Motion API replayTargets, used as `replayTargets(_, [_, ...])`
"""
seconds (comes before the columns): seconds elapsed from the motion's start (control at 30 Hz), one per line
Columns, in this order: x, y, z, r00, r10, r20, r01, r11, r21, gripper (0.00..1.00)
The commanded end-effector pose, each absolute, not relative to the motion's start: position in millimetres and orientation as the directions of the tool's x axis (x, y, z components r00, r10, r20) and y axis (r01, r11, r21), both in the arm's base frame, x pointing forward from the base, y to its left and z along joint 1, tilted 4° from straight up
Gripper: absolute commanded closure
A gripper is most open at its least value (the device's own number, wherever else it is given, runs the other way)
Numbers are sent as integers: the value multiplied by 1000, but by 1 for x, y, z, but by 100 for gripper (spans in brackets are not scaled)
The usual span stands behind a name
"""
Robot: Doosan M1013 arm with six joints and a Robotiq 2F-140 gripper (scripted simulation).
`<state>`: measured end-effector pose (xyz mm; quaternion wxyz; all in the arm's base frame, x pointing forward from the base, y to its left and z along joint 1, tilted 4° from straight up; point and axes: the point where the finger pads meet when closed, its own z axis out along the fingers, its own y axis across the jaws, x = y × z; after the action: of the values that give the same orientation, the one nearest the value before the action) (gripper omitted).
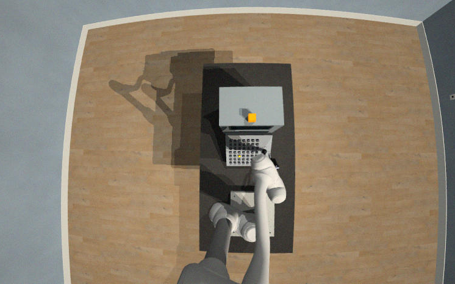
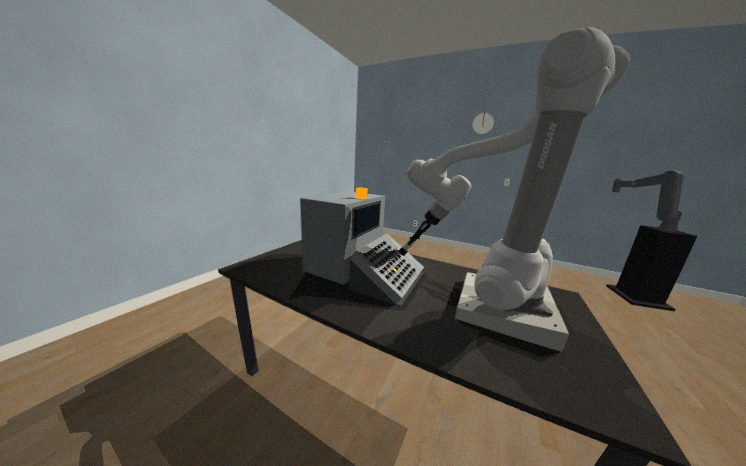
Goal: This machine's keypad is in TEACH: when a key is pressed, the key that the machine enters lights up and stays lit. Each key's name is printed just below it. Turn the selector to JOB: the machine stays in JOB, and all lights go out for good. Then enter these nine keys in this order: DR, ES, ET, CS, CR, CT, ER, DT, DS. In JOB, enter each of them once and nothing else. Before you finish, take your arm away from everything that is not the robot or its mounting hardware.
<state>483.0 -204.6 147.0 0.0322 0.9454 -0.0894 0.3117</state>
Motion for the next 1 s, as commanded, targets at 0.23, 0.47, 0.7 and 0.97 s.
replayTargets(0.23, [487, -205, 141, 790, -149, 595, -189, -982, 5, 67])
replayTargets(0.47, [489, -206, 139, 790, -149, 595, -189, -982, 5, 67])
replayTargets(0.7, [489, -206, 138, 790, -149, 595, -189, -982, 5, 67])
replayTargets(0.97, [489, -206, 138, 790, -149, 595, -189, -982, 5, 67])
